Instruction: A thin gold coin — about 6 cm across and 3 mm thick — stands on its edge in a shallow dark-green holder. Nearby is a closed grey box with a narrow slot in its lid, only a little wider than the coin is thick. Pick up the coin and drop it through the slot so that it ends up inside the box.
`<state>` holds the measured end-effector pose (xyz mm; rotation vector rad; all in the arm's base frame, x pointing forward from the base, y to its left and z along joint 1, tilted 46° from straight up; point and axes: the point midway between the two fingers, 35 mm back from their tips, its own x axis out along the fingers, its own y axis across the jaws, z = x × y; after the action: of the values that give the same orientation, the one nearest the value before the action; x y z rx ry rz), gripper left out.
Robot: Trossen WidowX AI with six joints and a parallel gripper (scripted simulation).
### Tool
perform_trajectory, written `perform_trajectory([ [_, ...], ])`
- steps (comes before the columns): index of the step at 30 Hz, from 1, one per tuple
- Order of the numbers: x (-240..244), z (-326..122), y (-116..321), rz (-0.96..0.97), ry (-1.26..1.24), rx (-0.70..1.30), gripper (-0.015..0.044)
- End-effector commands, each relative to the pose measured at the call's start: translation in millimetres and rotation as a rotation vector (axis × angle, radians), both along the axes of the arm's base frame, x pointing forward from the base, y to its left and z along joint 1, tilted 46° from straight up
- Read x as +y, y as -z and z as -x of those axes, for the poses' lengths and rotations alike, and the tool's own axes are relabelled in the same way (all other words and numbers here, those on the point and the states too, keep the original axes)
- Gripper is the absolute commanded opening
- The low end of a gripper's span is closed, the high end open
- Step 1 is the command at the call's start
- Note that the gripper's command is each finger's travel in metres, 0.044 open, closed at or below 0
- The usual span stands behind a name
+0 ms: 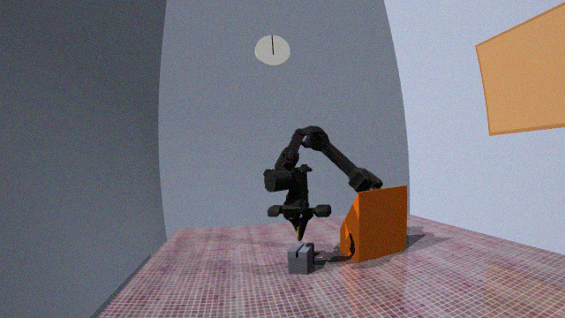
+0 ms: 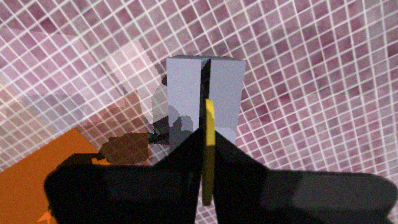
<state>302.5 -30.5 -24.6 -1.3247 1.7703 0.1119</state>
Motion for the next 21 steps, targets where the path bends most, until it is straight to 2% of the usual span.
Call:
perform_trajectory([
  [1, 0.1, 1.6, 1.2, -0.004, 0.0, -0.001, 0.0],
  [21, -3.9, 0.6, 2.6, -0.001, -0.002, 0.0, 0.0],
])
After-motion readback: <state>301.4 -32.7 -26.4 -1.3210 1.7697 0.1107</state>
